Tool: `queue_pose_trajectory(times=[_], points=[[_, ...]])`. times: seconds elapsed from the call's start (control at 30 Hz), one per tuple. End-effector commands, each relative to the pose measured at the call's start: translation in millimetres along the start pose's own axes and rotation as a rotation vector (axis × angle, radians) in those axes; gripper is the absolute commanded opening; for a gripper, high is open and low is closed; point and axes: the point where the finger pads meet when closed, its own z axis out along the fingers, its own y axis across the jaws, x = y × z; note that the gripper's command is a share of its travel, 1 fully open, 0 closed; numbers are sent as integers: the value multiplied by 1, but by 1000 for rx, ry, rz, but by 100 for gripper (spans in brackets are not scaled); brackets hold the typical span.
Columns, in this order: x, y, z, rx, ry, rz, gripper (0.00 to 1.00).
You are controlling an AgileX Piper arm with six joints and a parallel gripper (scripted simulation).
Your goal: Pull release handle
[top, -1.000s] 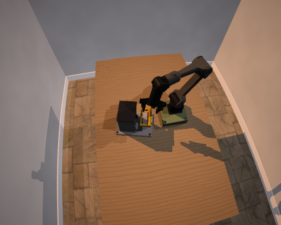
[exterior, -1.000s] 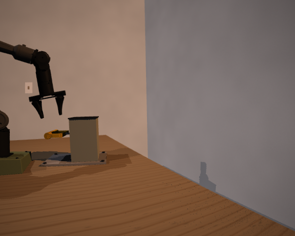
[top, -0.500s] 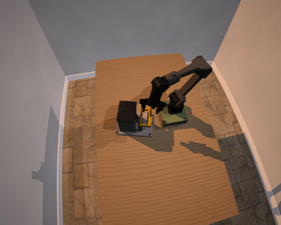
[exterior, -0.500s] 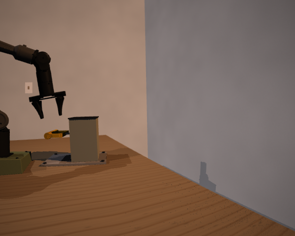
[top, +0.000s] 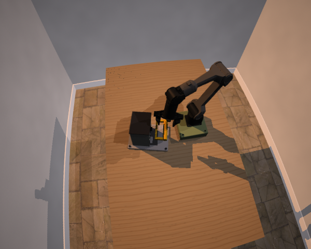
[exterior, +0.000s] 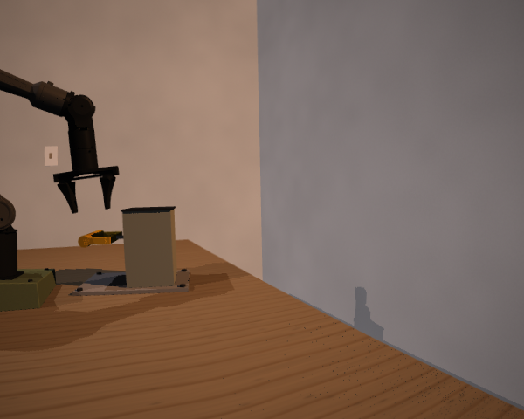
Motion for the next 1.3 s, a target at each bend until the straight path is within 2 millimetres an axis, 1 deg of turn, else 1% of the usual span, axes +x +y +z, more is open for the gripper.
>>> queue_pose_trajectory(times=[0.0,0.7,1.23,1.27], points=[[0,-1,1,-8,7,-1,100],[1,0,14,-83,56,-1,100],[1,1,16,-94,64,-1,100],[1,1,16,-94,64,-1,0]])
